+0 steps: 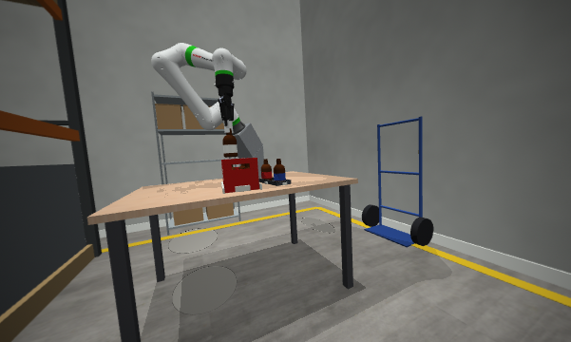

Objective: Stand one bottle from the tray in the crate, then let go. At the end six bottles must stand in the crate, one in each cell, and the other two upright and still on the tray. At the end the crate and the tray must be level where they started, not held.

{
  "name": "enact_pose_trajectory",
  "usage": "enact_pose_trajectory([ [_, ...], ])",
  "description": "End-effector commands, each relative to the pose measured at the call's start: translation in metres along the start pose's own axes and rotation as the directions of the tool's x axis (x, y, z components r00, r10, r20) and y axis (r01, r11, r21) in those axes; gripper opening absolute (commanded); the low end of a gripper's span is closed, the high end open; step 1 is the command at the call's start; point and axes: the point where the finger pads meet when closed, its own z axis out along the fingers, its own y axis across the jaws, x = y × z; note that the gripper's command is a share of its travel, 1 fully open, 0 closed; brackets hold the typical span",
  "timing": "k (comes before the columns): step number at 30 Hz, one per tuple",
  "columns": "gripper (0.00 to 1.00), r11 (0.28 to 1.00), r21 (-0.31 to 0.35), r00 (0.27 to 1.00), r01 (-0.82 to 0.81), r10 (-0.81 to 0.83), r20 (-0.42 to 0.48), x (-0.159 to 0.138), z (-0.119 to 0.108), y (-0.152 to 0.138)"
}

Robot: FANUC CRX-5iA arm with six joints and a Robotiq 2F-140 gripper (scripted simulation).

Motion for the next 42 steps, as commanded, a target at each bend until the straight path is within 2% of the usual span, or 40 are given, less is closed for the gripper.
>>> enact_pose_trajectory([
  [1, 0.00, 1.000, 0.000, 1.000, 0.000, 0.000, 0.000, 0.000, 0.000, 0.000],
  [24, 0.00, 1.000, 0.000, 1.000, 0.000, 0.000, 0.000, 0.000, 0.001, 0.000],
  [42, 0.00, 1.000, 0.000, 1.000, 0.000, 0.000, 0.000, 0.000, 0.015, 0.000],
])
